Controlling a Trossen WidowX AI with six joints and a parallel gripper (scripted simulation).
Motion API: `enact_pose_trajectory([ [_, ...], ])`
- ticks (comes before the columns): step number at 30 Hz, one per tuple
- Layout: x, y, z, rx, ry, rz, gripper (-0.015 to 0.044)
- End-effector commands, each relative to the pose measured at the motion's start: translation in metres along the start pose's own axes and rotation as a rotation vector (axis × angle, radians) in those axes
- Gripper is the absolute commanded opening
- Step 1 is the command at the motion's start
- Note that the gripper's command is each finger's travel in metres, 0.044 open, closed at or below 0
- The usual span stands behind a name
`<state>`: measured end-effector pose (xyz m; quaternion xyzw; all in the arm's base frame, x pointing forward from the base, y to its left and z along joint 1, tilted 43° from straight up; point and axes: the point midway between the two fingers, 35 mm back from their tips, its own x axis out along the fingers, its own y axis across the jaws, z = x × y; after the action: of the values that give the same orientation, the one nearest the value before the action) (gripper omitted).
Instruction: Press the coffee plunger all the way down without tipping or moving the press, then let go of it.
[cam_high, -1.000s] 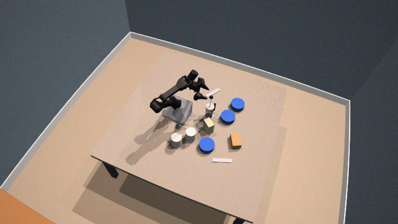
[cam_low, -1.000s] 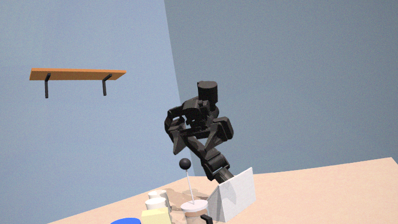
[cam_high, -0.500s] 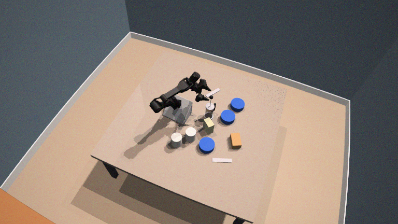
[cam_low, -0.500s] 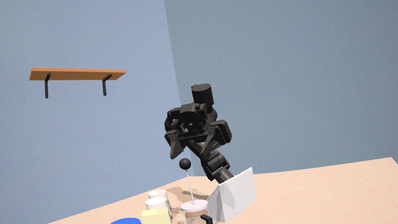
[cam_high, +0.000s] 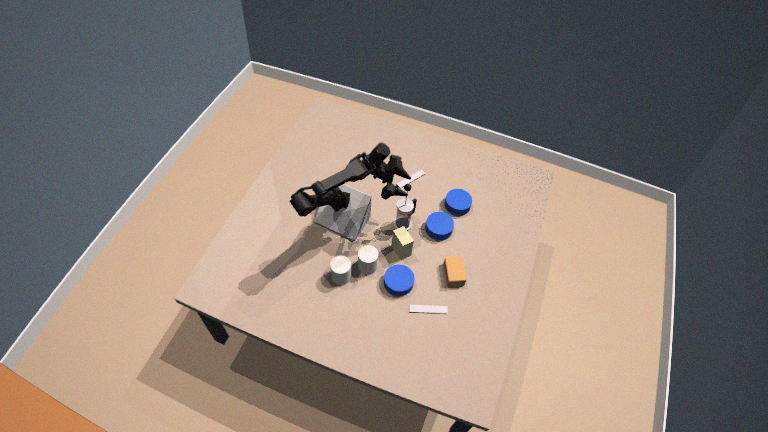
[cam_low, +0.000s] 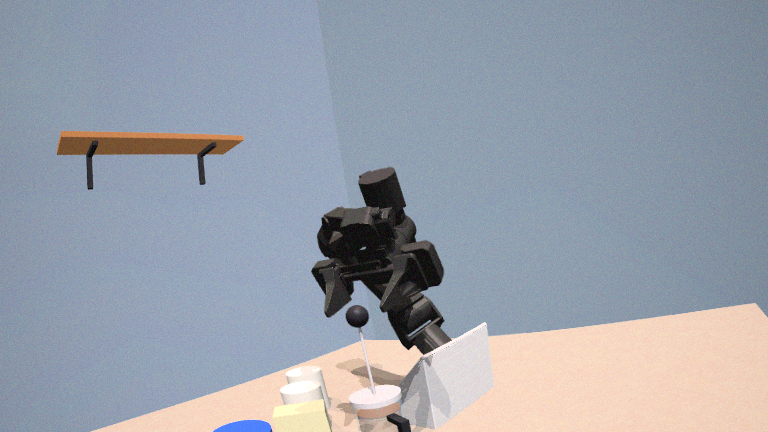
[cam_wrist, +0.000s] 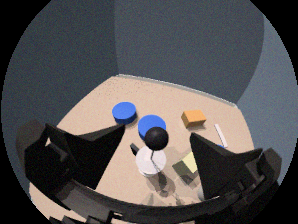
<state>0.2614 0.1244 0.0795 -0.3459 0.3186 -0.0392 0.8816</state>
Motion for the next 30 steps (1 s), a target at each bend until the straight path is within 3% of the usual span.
enact_pose_trajectory([
  [1,0.003,0.001,-0.003,-0.014,0.009,0.0,0.0309],
  [8,0.003,0.001,-0.003,-0.014,0.009,0.0,0.0125],
  [30,0.012,0.003,-0.014,-0.013,0.011,0.002,0.012],
])
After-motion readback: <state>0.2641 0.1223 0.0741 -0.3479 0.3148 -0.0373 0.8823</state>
